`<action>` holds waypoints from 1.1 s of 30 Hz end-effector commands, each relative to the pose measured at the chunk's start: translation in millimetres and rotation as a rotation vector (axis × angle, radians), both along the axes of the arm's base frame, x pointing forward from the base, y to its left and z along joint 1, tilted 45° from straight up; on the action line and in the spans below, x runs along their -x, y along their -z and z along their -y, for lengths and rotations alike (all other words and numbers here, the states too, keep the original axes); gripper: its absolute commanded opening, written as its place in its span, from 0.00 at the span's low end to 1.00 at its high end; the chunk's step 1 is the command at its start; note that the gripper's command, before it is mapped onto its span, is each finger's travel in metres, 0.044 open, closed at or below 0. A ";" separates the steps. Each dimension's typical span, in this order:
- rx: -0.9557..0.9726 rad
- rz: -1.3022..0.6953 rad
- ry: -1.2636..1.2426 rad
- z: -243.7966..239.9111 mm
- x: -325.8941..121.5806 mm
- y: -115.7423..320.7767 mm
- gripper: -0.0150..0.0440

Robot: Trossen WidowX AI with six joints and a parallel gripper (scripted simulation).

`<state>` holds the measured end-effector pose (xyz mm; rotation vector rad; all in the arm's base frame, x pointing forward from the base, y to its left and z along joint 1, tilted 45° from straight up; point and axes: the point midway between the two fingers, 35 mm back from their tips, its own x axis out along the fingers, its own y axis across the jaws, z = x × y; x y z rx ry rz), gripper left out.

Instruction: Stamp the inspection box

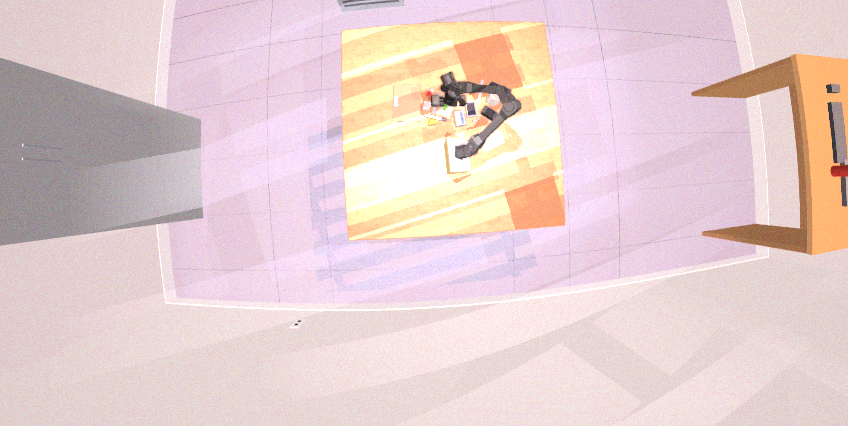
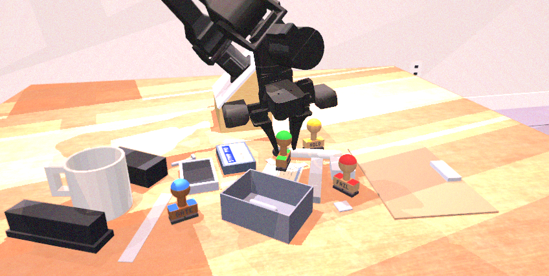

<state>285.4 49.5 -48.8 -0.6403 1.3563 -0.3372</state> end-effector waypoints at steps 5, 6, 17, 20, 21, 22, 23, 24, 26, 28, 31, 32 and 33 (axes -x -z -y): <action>-0.009 0.011 0.001 -11.4 -1.5 -10.3 0.25; -0.009 0.011 0.001 -12.5 -1.3 -11.5 0.25; -0.009 0.011 0.001 -24.7 1.8 -24.3 0.25; -0.009 0.011 0.001 -27.9 2.8 -27.9 0.25; -0.009 0.011 0.001 -29.0 3.1 -29.1 0.25; -0.009 0.011 0.001 -30.0 3.5 -30.3 0.25; -0.009 0.011 0.001 -31.1 3.9 -31.5 0.25; -0.009 0.011 0.001 -32.1 4.3 -32.8 0.25; -0.009 0.011 0.001 -34.2 5.1 -35.2 0.25; -0.009 0.011 0.001 -35.6 5.6 -36.9 0.25; -0.010 0.011 0.001 -34.2 2.1 -39.8 0.25; -0.011 0.011 0.001 -32.1 -2.4 -43.3 0.25; -0.012 0.010 0.002 -29.4 -7.8 -47.6 0.25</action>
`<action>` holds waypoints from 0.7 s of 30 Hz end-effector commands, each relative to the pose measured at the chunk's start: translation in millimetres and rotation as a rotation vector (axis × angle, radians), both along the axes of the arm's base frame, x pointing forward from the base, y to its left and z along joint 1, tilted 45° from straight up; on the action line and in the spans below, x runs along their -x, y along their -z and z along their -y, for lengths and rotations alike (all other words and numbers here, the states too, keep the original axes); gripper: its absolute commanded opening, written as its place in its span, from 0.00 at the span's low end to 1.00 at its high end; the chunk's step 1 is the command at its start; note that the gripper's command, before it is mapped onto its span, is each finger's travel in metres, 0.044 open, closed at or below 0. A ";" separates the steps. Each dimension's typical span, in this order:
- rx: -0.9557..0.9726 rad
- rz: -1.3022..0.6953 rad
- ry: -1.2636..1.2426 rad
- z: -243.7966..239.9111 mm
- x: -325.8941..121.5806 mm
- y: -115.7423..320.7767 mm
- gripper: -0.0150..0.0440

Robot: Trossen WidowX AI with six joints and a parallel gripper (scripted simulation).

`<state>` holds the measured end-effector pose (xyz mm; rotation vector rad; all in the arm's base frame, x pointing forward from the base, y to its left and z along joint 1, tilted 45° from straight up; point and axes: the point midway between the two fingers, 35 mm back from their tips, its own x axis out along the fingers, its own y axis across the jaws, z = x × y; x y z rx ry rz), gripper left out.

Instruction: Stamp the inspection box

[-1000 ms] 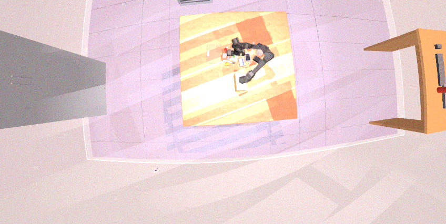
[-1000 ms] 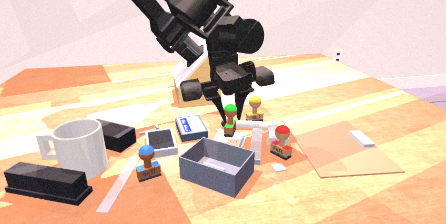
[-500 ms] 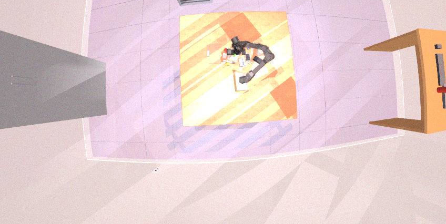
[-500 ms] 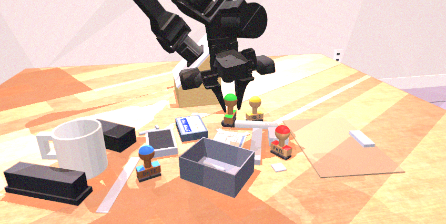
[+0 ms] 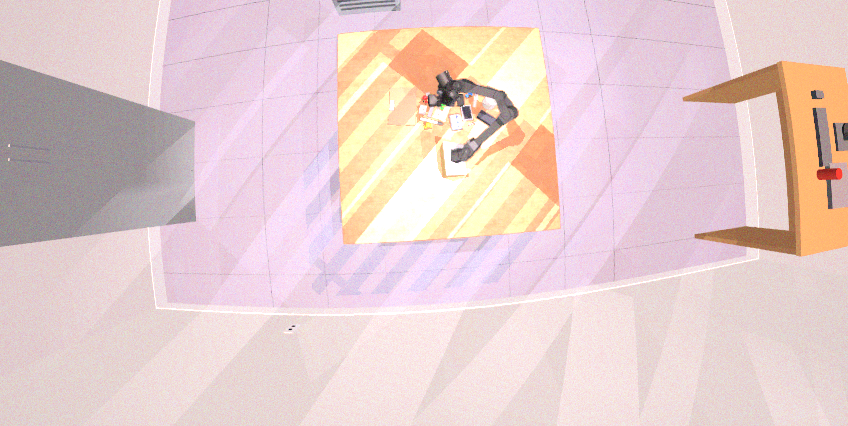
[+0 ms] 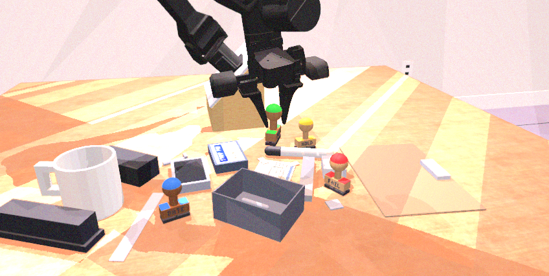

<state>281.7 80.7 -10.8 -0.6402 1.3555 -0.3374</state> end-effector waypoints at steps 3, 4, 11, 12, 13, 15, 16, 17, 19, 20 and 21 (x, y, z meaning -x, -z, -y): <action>-0.016 0.010 0.002 11.2 -27.1 -23.0 0.25; -0.016 0.010 0.002 14.7 -32.1 -27.7 0.25; -0.014 0.014 0.004 44.6 -63.5 -62.8 0.25; -0.013 0.015 0.004 49.5 -67.4 -68.1 0.25; -0.011 0.016 0.004 54.7 -71.1 -73.6 0.25; -0.008 0.018 0.005 65.4 -78.0 -84.6 0.25; -0.006 0.019 0.006 69.9 -80.7 -89.2 0.25; -0.005 0.019 0.006 72.7 -82.2 -92.0 0.25; -0.005 0.019 0.006 73.7 -82.7 -93.0 0.25; -0.005 0.019 0.006 73.7 -82.7 -93.0 0.25; -0.005 0.019 0.006 73.9 -82.8 -92.8 0.25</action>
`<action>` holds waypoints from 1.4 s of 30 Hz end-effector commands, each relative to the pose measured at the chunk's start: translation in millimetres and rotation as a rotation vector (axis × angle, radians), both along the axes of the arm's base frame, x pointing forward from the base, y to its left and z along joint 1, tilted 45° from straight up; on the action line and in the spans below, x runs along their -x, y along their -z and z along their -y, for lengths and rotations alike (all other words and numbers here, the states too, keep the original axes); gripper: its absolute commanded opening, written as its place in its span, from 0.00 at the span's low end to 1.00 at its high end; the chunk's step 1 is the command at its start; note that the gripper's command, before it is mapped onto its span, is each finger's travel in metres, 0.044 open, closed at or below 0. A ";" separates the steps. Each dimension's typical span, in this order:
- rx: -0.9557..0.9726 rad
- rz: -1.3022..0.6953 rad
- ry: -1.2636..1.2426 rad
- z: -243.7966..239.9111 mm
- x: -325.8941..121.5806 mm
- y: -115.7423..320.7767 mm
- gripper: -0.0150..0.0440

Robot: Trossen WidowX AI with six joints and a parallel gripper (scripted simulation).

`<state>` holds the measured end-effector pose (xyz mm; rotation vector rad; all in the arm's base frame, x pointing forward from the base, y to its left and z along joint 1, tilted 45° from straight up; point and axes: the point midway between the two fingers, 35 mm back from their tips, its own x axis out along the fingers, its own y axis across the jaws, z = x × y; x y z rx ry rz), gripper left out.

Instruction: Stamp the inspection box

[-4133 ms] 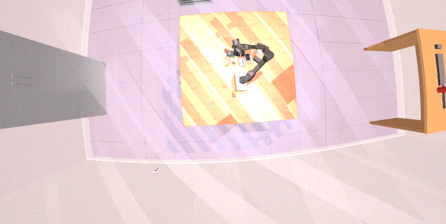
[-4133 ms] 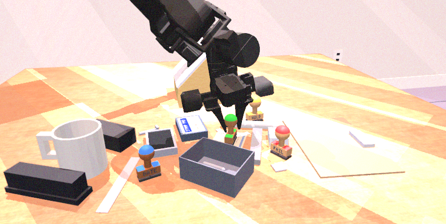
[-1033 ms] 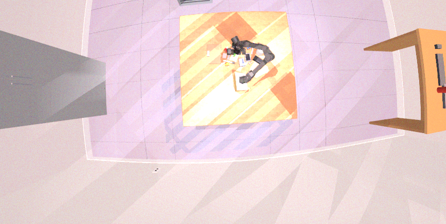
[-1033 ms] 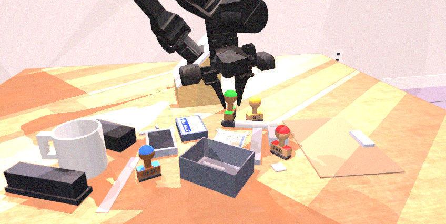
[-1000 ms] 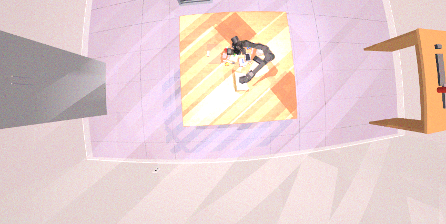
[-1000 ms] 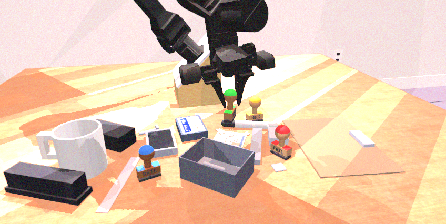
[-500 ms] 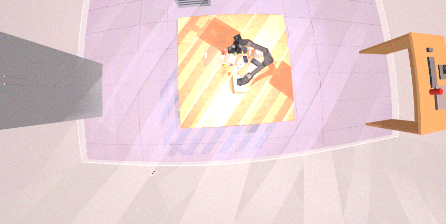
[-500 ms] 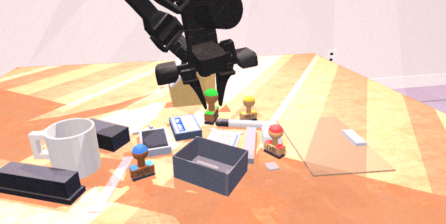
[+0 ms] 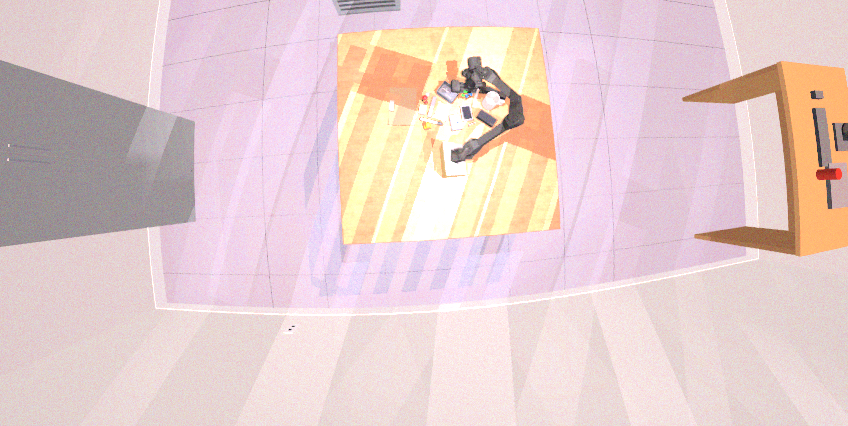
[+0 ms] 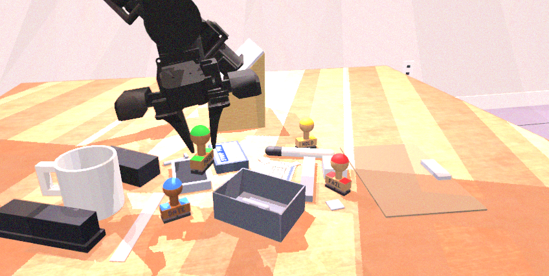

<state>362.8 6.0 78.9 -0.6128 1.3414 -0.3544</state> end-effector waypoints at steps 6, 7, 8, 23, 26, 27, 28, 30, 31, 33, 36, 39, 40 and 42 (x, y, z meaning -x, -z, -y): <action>0.004 -0.004 -0.015 4.8 -3.8 3.3 0.25; 0.004 -0.004 -0.015 5.9 -4.1 4.5 0.25; 0.004 -0.004 -0.015 7.0 -4.5 5.7 0.25; 0.004 -0.004 -0.015 23.7 -9.1 23.2 0.25; 0.005 -0.004 -0.015 27.1 -9.8 26.6 0.25; 0.005 -0.004 -0.015 28.3 -10.1 27.8 0.25; 0.005 -0.004 -0.015 29.4 -10.3 28.9 0.25; 0.005 -0.004 -0.015 31.7 -10.6 31.2 0.25; 0.005 -0.004 -0.015 32.9 -10.8 32.3 0.25; 0.006 -0.004 -0.015 35.2 -11.2 34.6 0.25; 0.006 -0.004 -0.015 38.7 -11.6 37.9 0.25; 0.007 -0.004 -0.015 42.2 -12.0 41.3 0.25; 0.007 -0.004 -0.015 43.4 -12.1 42.4 0.25; 0.007 -0.004 -0.015 45.5 -12.2 44.3 0.25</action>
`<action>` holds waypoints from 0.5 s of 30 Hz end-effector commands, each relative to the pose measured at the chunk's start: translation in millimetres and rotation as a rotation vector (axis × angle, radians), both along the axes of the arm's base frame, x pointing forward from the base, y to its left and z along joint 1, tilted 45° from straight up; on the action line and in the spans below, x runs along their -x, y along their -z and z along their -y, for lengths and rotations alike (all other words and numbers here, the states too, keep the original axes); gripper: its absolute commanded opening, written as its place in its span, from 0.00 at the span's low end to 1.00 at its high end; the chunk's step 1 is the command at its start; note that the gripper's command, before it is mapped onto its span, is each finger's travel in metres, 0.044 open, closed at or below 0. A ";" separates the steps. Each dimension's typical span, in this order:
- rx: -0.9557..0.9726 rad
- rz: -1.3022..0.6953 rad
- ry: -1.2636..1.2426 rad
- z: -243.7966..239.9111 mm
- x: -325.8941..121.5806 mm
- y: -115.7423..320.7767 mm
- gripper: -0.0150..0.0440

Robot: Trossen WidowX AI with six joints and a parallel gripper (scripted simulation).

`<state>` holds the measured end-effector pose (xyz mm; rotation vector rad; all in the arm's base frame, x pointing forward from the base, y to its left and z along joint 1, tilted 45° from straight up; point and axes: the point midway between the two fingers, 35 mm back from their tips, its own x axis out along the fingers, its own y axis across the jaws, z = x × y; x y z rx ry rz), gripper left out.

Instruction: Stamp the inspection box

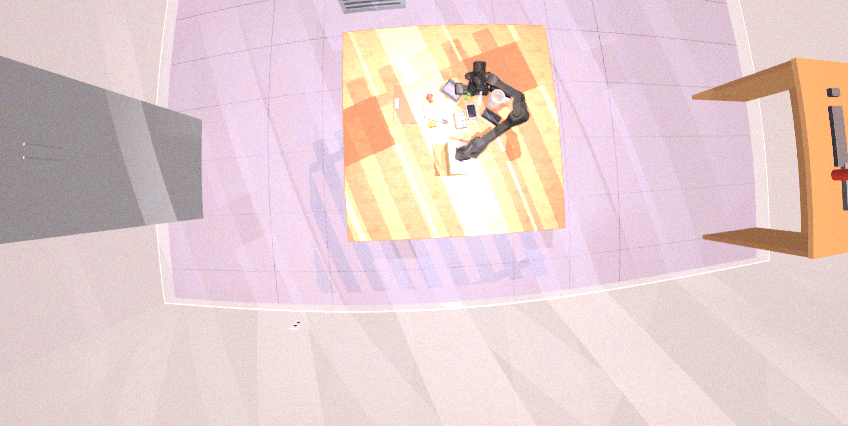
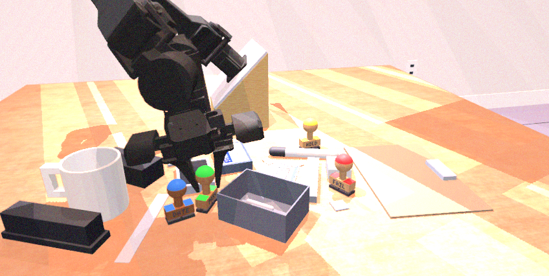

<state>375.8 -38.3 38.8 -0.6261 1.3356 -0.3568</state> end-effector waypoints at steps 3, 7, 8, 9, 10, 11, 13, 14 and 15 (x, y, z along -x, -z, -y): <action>0.001 -0.001 0.001 2.1 0.1 1.8 0.30; 0.001 -0.001 0.001 2.1 0.1 1.8 0.48; 0.001 -0.001 0.001 2.1 0.1 1.8 0.52; 0.001 -0.001 0.001 2.1 0.1 1.8 0.57; 0.001 -0.001 0.001 2.1 0.1 1.8 0.61; 0.001 -0.001 0.001 2.1 0.1 1.8 0.65; 0.001 -0.001 0.001 2.1 0.1 1.8 0.70; 0.001 -0.001 0.001 2.1 0.1 1.8 0.70; 0.000 -0.001 0.001 0.1 0.0 0.1 0.70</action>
